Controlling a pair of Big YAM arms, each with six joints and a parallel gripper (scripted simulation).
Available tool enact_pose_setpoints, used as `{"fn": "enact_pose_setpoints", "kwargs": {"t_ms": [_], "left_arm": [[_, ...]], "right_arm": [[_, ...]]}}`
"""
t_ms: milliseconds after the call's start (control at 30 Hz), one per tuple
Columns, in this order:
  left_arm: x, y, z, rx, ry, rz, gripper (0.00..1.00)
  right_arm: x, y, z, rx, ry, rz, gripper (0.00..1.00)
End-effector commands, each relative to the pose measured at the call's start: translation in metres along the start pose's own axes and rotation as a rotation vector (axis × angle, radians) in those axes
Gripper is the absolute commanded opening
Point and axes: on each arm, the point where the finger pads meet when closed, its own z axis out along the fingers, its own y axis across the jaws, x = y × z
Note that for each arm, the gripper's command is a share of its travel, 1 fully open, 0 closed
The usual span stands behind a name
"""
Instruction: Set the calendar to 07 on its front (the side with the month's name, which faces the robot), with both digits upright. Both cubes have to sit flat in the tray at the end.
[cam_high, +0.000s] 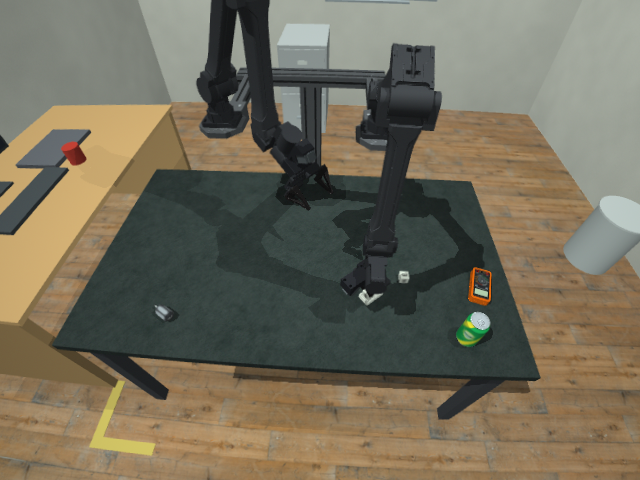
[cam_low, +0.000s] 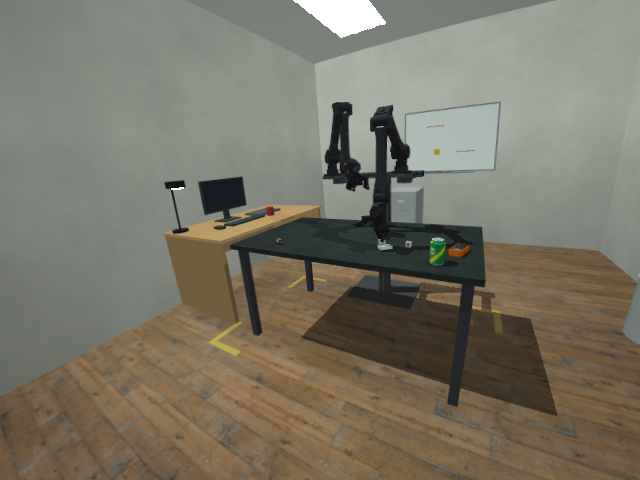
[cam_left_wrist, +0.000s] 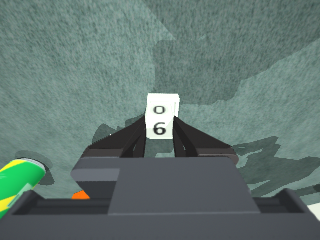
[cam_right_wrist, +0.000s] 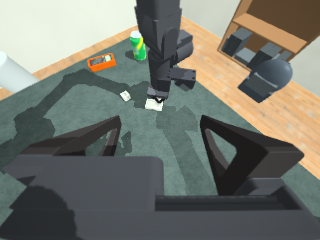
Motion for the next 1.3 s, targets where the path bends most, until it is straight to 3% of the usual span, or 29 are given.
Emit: {"fn": "enact_pose_setpoints", "kwargs": {"t_ms": [0, 500, 1267], "left_arm": [[0.009, -0.012, 0.011, 0.018, 0.011, 0.011, 0.24], [0.002, -0.005, 0.003, 0.006, 0.003, 0.011, 0.24], [0.007, -0.01, 0.043, 0.013, 0.006, 0.015, 0.24]], "right_arm": [[0.004, -0.001, -0.001, 0.001, 0.008, 0.003, 1.0], [0.004, -0.001, -0.001, 0.001, 0.008, 0.003, 1.0], [0.004, -0.001, -0.001, 0.001, 0.008, 0.003, 1.0]]}}
